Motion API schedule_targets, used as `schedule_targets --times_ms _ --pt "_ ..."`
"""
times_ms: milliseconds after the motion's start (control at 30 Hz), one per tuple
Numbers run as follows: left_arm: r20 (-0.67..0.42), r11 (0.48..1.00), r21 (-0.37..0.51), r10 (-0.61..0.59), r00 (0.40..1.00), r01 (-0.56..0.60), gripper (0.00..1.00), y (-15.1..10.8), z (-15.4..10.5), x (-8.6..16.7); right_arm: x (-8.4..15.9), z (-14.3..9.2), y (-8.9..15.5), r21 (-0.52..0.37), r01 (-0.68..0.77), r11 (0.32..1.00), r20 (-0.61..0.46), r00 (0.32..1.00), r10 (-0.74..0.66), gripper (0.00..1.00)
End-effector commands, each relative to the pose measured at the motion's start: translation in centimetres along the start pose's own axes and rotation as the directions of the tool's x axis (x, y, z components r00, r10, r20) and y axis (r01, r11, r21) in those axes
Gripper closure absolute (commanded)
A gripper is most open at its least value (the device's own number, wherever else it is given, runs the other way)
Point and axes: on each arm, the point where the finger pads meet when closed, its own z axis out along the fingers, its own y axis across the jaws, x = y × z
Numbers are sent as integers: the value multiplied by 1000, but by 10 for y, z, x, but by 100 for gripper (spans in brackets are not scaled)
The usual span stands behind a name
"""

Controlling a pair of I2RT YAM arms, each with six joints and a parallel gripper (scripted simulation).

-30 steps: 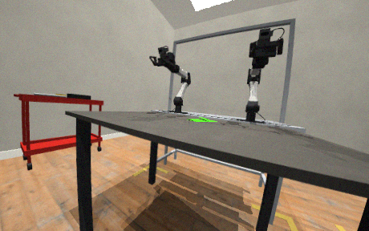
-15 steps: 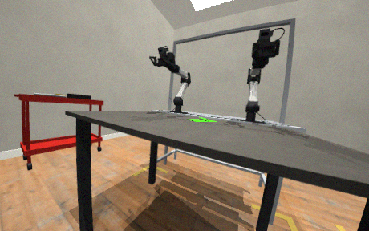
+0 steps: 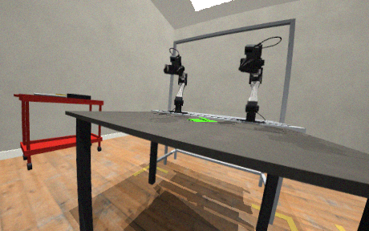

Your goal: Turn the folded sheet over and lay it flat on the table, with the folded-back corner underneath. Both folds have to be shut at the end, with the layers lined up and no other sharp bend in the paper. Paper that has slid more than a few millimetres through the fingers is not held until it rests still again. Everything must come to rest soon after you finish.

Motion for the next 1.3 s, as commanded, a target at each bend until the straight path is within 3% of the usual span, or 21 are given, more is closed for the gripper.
schedule_targets --times_ms 0,233,400,467,633,867,1267 --pt "-248 986 73 -128 960 151 90 -15 13 65 46 10 42 -74 38 997 -219 974 -54 0" --pt "-561 940 12 -276 781 341 90 -28 34 152 90 27 140 -336 88 938 -399 889 -226 0" --pt "-685 908 -6 -309 660 420 90 -36 69 195 115 37 186 -446 100 890 -473 818 -329 0" --pt "-685 908 -6 -309 660 420 90 -36 69 195 115 37 186 -446 100 890 -473 818 -329 0" --pt "-762 881 -4 -309 569 473 90 -44 99 227 130 44 212 -503 108 858 -502 771 -391 0" --pt "-810 867 -14 -302 503 498 90 -45 130 262 136 53 224 -514 118 850 -509 755 -413 0" --pt "-826 863 -23 -300 476 504 90 -44 140 275 136 54 223 -513 117 851 -510 755 -411 0"
